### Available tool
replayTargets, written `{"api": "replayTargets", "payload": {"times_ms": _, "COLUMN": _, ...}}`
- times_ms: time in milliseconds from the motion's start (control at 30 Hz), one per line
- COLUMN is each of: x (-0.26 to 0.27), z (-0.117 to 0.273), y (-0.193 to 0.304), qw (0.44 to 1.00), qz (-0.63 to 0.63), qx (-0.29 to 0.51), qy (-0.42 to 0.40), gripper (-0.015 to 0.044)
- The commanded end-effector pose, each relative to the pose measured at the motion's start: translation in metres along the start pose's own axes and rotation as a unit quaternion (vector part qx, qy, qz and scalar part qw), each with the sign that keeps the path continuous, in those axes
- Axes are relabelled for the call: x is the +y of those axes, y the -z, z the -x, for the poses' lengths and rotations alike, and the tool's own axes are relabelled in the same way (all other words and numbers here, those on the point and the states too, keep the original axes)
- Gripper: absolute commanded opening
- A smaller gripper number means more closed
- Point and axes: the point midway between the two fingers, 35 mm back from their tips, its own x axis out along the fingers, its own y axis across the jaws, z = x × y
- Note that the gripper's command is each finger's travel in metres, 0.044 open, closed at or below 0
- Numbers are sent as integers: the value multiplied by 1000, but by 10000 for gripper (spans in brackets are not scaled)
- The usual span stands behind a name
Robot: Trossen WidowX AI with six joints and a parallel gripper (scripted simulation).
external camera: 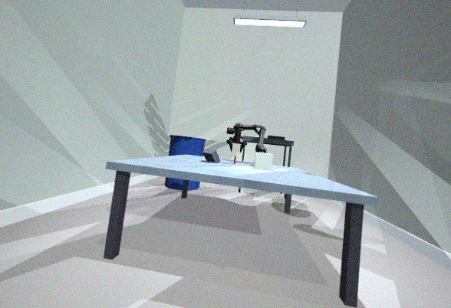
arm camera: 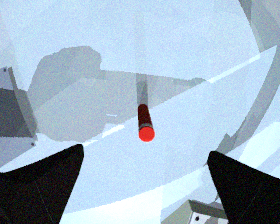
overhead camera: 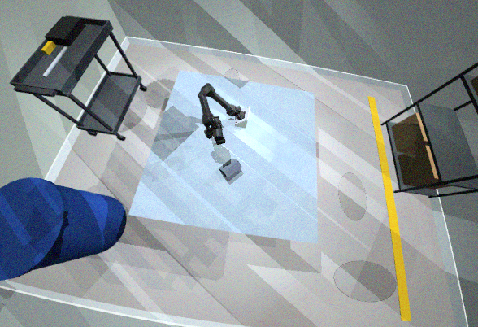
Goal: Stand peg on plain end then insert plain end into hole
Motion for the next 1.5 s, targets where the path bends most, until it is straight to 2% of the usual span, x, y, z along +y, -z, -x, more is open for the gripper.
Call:
{"api": "replayTargets", "payload": {"times_ms": 0, "x": 0, "z": -1, "y": -1, "qw": 998, "qz": -58, "qx": -1, "qy": 0, "gripper": 440}}
{"api": "replayTargets", "payload": {"times_ms": 733, "x": 0, "z": -5, "y": -1, "qw": 943, "qz": -333, "qx": -1, "qy": 0, "gripper": 440}}
{"api": "replayTargets", "payload": {"times_ms": 1467, "x": 0, "z": -8, "y": -1, "qw": 814, "qz": -581, "qx": -1, "qy": -1, "gripper": 440}}
